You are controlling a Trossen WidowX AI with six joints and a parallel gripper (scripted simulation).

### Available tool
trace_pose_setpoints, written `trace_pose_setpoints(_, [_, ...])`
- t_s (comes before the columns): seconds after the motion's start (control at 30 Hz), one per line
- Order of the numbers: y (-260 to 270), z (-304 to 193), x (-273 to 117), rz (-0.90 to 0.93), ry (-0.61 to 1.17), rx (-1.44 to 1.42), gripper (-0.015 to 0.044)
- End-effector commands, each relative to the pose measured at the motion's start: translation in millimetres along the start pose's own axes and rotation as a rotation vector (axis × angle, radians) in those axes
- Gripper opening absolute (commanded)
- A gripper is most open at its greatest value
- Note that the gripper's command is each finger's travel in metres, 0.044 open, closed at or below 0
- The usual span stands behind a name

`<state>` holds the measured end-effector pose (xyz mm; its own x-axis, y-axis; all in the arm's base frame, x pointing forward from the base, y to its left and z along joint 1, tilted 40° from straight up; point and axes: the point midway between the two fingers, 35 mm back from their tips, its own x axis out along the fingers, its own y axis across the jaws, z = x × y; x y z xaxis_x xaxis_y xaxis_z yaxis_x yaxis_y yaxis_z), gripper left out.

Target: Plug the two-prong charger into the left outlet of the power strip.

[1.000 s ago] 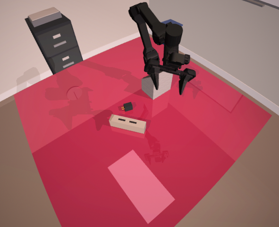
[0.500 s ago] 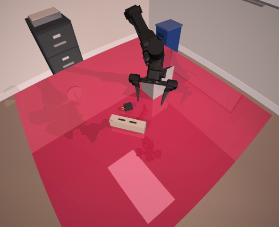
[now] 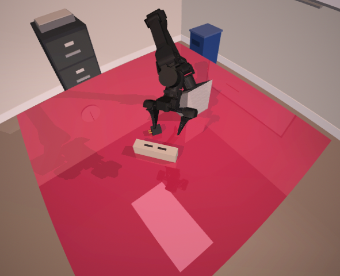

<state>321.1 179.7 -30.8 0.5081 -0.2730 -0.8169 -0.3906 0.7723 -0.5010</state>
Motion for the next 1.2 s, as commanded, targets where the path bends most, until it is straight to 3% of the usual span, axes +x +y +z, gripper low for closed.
trace_pose_setpoints(0.0, [-14,-16,9,-0.024,0.065,0.06,0.044])
trace_pose_setpoints(0.6, [-80,-84,35,-0.142,0.343,0.39,0.044])
trace_pose_setpoints(1.17, [-123,-164,34,-0.286,0.606,0.7,0.044])
